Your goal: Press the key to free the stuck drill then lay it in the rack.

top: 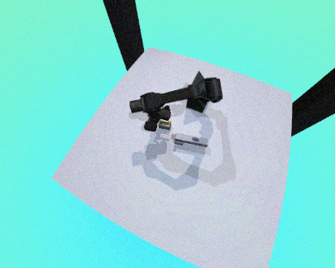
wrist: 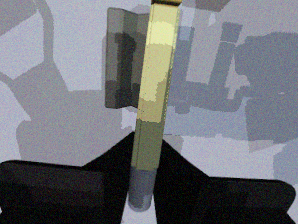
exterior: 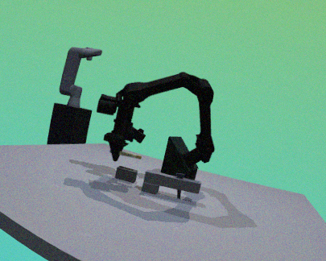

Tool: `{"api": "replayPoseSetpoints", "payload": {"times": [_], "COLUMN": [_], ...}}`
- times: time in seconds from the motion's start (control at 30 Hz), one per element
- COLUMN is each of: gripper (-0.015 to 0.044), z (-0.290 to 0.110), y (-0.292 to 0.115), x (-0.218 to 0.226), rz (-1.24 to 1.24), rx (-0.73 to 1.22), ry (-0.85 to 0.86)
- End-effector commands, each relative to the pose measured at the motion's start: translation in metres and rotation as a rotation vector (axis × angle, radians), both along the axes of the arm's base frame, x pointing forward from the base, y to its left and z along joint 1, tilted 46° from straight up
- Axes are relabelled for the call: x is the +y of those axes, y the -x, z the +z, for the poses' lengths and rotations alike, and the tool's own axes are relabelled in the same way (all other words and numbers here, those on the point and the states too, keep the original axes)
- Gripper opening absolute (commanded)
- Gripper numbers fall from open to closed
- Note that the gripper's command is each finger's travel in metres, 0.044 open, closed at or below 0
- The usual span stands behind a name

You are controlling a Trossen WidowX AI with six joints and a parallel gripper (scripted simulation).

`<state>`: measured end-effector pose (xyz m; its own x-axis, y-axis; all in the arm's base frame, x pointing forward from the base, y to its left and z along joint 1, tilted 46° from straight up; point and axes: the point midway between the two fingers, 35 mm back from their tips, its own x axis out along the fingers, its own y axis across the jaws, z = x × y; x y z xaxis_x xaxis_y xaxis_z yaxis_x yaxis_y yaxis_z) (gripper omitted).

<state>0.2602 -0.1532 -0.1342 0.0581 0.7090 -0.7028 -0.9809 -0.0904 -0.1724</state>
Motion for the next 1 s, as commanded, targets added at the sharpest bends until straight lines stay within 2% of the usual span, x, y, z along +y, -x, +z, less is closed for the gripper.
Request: {"api": "replayPoseSetpoints", "payload": {"times": [0.0, 0.97], "gripper": [0.0, 0.0], "z": [-0.003, -0.027], "y": [0.008, 0.01], "x": [-0.001, 0.022], "rz": [0.007, 0.007], "rx": [0.001, 0.001], "ry": [0.002, 0.001]}}
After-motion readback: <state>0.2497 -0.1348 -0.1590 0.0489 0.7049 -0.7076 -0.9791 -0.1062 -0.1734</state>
